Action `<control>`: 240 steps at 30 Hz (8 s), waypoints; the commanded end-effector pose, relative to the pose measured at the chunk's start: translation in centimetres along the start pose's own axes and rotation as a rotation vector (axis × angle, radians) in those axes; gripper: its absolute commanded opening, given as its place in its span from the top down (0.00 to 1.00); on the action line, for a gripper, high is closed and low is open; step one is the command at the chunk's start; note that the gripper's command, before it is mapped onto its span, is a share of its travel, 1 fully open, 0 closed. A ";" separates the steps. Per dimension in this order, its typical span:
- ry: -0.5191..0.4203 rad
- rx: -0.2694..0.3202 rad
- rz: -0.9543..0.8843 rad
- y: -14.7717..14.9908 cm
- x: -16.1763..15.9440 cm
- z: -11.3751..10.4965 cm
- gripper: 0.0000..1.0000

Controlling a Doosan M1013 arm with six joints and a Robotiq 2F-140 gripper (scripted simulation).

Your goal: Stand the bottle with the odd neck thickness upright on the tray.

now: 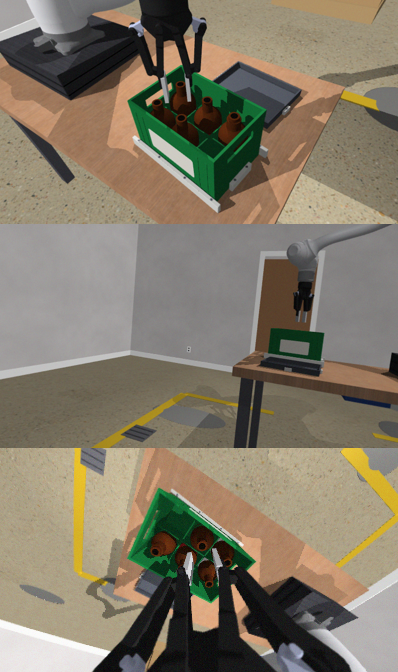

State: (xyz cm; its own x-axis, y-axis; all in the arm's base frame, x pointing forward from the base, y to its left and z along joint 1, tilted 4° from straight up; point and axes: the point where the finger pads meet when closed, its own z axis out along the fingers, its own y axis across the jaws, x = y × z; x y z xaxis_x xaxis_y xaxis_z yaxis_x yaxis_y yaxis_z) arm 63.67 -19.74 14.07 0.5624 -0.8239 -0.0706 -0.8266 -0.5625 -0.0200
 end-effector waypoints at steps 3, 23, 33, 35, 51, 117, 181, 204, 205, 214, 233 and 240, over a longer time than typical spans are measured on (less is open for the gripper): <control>0.000 0.000 0.000 0.0 0.0 0.0 1.00; 0.000 0.000 0.000 0.0 0.0 0.0 1.00; 0.000 0.000 0.000 -0.5 -0.4 0.0 1.00; 0.000 0.000 0.000 -2.6 -2.1 0.0 1.00; 0.000 0.000 0.000 -6.4 -5.4 0.0 0.62; 0.000 0.000 0.000 -6.4 -5.4 2.9 0.62; 0.000 0.000 0.000 -6.4 -5.4 4.4 0.62; 0.000 0.000 0.000 -6.4 -5.4 5.2 0.62; 0.000 0.000 0.000 -6.4 -5.4 5.3 0.62; 0.000 0.000 0.000 -6.4 -5.4 6.1 0.62; 0.000 0.000 0.000 -6.4 -5.4 8.0 0.62; 0.000 0.000 0.000 -6.4 -5.4 8.4 0.62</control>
State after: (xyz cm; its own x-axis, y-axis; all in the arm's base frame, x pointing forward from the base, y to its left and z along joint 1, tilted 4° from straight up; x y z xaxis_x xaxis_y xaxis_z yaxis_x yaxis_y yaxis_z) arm 65.67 -11.11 6.25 0.5624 -0.8239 -0.0705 -0.8266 -0.5625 -0.0200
